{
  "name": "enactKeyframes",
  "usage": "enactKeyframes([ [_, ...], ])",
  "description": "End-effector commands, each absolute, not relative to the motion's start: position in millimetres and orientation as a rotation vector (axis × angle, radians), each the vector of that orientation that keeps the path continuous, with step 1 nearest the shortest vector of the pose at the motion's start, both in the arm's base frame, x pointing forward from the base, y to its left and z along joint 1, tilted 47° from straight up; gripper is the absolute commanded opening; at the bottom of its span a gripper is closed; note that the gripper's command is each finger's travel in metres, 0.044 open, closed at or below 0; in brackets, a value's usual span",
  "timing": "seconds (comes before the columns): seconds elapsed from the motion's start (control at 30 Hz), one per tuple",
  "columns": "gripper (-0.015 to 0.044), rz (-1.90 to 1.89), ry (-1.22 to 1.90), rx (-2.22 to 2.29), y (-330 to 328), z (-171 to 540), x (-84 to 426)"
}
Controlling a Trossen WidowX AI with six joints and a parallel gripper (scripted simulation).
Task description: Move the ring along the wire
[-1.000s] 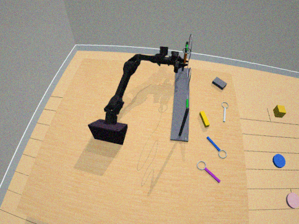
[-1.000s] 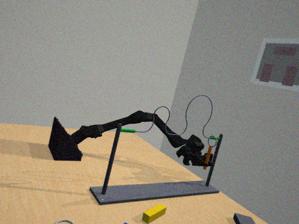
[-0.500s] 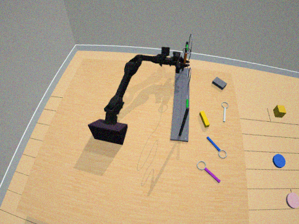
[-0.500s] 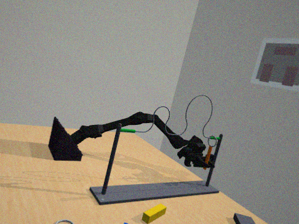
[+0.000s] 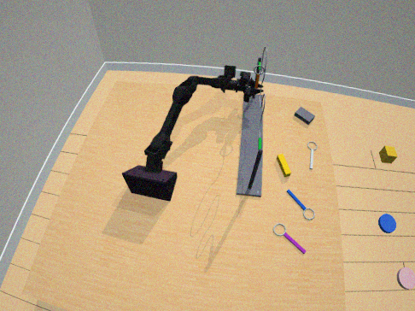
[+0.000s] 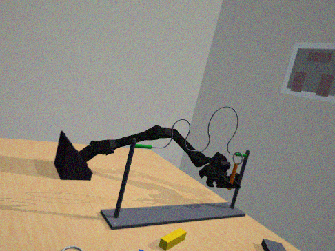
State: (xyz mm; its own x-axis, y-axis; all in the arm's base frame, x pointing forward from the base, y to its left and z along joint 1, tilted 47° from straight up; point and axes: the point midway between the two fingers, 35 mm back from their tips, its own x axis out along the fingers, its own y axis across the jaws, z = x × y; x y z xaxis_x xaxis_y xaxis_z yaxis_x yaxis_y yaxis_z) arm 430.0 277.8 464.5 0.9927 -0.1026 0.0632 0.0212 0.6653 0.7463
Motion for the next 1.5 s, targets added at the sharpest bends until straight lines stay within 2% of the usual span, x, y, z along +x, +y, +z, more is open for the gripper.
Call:
enactKeyframes([
  [0.0,0.016,-0.064,-0.095,0.838,281,462,431],
  [0.27,0.016,-0.064,-0.095,0.838,281,462,431],
  [0.67,-0.015,-0.07,-0.103,0.84,278,464,430],
  [1.47,-0.015,-0.08,-0.099,0.837,264,473,428],
])
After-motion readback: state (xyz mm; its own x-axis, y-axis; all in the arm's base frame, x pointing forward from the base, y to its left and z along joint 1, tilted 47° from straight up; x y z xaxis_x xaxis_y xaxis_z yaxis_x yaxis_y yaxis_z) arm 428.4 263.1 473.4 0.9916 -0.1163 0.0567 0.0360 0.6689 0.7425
